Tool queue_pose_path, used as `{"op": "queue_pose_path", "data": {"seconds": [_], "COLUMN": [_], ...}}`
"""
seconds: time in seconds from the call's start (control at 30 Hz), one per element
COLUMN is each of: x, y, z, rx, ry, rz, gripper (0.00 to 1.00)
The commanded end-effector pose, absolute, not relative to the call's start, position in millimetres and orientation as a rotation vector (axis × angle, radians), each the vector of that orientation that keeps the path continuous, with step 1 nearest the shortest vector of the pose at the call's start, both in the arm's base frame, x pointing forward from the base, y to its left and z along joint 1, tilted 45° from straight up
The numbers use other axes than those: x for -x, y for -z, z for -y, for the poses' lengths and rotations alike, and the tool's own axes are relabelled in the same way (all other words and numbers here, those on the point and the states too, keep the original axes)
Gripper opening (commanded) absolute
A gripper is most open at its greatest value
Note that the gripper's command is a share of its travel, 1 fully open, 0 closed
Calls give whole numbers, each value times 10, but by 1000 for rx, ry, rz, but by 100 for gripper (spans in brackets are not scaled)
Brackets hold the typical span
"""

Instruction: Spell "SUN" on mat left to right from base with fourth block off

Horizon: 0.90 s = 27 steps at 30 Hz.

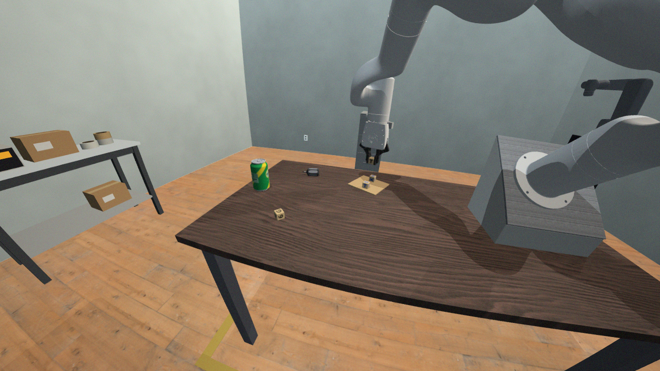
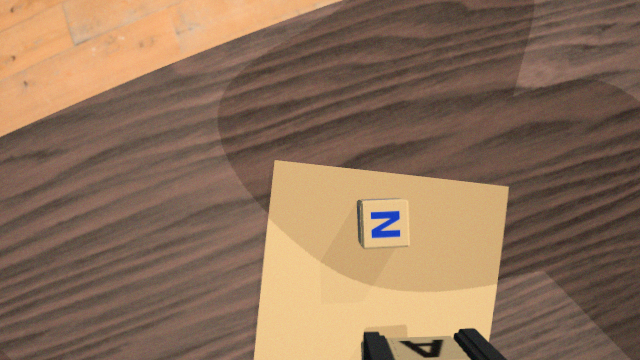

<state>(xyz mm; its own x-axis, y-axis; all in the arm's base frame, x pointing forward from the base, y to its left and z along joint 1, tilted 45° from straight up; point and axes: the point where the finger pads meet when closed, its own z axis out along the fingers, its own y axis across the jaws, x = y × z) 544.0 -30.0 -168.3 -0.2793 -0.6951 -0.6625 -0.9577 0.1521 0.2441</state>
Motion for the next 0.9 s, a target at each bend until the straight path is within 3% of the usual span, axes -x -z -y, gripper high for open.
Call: {"op": "queue_pose_path", "data": {"seconds": [0.0,0.87], "x": [-5430,-5407], "y": [1705,1972], "z": [339,74], "rx": [1591,1591], "ry": [-888,-888], "rz": [-2016,-2016], "gripper": [23,23]}}
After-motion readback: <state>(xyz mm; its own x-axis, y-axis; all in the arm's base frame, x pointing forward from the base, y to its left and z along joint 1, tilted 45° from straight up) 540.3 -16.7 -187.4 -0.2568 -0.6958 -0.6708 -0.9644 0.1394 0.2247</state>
